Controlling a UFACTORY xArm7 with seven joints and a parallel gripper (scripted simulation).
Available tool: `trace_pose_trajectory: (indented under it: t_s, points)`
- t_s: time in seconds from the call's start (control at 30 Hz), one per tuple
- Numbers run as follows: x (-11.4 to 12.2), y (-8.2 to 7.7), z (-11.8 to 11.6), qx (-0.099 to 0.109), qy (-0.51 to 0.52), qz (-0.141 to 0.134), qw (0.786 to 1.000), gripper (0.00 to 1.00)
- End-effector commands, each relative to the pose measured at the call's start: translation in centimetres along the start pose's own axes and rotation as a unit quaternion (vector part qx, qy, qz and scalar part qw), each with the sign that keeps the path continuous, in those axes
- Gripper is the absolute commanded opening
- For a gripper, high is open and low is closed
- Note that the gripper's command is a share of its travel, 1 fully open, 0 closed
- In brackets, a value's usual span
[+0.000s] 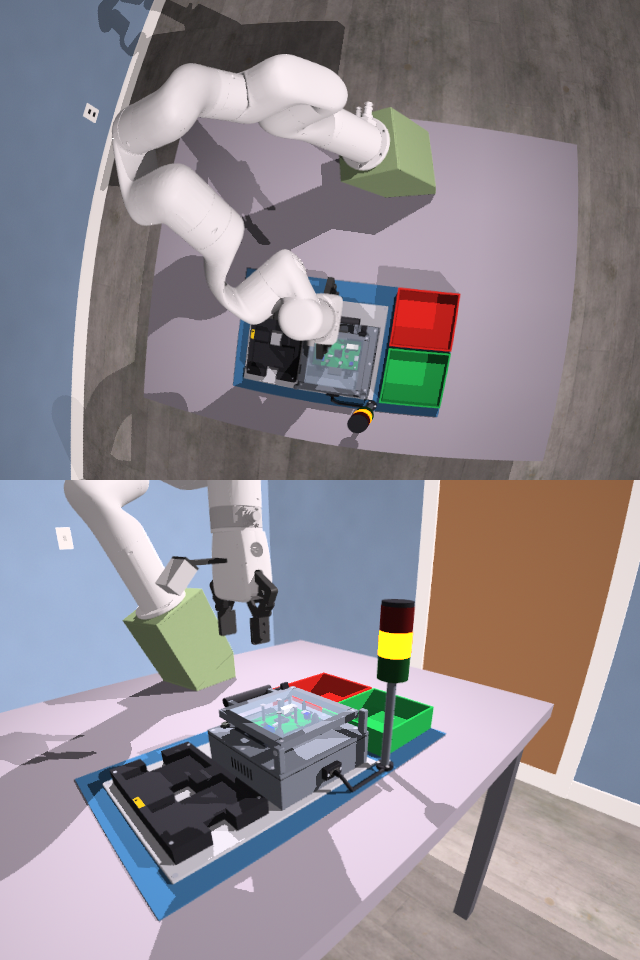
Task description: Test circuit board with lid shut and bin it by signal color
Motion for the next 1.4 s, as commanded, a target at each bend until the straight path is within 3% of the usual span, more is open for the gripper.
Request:
trace_pose_trajectory:
  t_s: [0.0, 0.47, 0.5, 1.37]
  points:
    - [0.02, -0.12, -0.12, -0.002, 0.0, 0.0, 1.0, 1.0]
    - [0.02, -0.12, -0.12, -0.002, 0.0, 0.0, 1.0, 1.0]
    - [0.02, -0.12, -0.12, -0.002, 0.0, 0.0, 1.0, 0.0]
    - [0.02, -0.12, -0.12, -0.002, 0.0, 0.0, 1.0, 0.0]
Point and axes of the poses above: the point where the finger pads meet when closed, its own y axis out along the fingers, its own z axis across the jaws, x = y × z, the point moved 6 cm from there along -y, back along the fingers, and after that the axes turned 14 degrees about -y, right-handed, at the moved point
